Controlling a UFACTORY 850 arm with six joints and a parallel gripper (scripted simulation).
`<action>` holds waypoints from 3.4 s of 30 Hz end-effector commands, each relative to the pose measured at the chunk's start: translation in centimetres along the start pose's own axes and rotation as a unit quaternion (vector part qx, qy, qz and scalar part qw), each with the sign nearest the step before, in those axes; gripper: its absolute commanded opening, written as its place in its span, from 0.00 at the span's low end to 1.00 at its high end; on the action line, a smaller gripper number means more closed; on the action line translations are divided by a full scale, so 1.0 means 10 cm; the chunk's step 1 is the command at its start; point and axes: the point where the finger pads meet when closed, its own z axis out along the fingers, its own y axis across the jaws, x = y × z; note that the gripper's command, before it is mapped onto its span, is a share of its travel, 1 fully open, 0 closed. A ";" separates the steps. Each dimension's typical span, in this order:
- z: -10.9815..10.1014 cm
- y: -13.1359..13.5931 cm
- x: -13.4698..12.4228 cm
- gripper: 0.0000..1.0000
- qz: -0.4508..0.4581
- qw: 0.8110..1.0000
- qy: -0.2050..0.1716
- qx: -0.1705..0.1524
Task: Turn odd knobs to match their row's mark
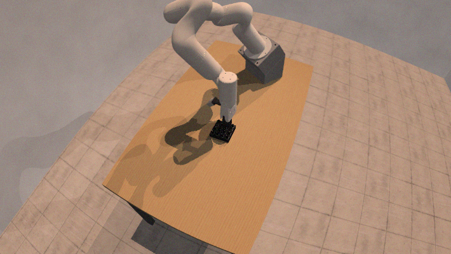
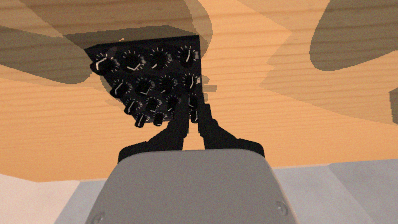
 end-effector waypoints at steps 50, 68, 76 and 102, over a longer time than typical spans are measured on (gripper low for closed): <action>0.00 0.00 0.00 0.08 0.287 0.958 0.000 0.000; 0.00 0.00 0.00 0.08 0.482 0.876 0.000 0.000; 0.00 0.00 0.00 0.08 0.540 0.842 0.000 0.000; 0.00 0.00 0.00 0.08 0.645 0.764 0.000 0.000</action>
